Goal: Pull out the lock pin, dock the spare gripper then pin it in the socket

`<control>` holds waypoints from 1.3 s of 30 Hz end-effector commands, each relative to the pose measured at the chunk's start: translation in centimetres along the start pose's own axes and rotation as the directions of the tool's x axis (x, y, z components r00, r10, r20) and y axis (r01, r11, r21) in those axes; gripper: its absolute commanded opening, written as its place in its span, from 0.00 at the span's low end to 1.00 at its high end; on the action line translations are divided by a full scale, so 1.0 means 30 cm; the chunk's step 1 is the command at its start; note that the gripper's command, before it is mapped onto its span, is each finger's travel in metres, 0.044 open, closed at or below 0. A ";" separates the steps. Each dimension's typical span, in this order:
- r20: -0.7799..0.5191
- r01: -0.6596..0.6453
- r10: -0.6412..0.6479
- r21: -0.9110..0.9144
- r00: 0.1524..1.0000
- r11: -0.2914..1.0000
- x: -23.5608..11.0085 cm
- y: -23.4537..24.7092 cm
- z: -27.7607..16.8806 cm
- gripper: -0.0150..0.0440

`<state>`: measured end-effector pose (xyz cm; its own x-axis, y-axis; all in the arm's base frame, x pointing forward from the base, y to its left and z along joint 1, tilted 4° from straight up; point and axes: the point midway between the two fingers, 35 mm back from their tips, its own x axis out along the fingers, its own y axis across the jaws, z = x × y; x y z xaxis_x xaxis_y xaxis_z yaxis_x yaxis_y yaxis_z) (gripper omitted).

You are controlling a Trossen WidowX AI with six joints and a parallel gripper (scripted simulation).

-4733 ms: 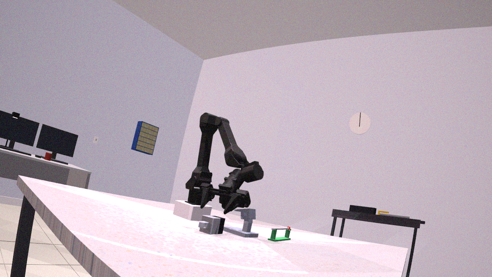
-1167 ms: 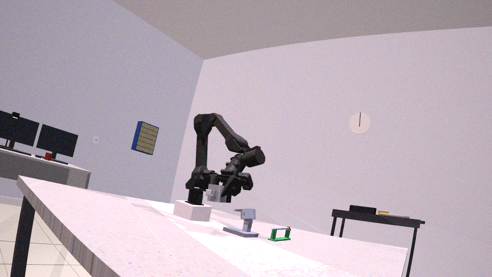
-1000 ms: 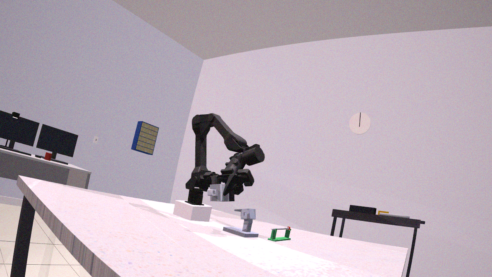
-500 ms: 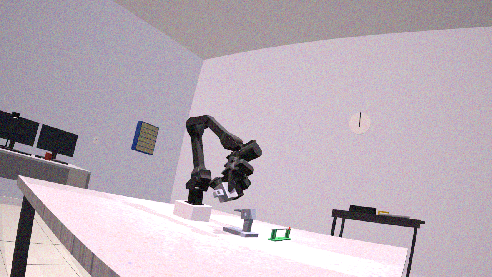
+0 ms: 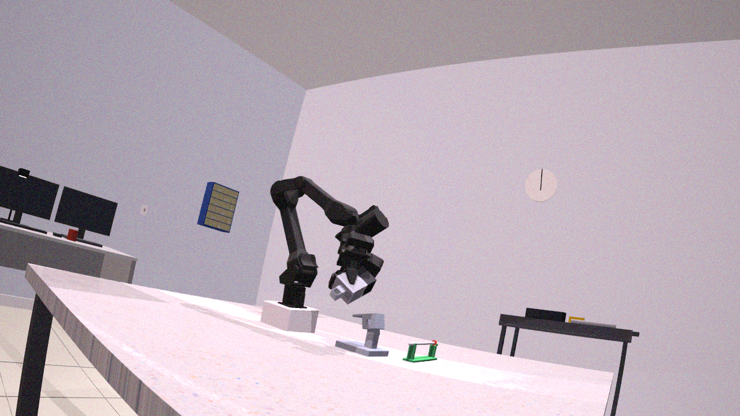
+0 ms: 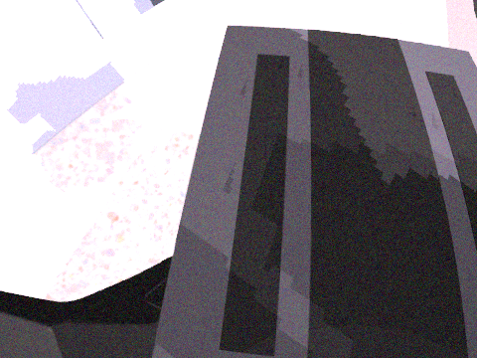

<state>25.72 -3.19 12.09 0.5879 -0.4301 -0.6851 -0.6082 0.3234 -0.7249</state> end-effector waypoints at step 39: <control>0.501 -0.387 -0.143 0.792 0.853 0.472 -0.194 0.067 0.168 0.25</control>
<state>23.91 3.46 13.72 0.8351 -0.0370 -0.5489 -0.1081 0.9672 -0.2297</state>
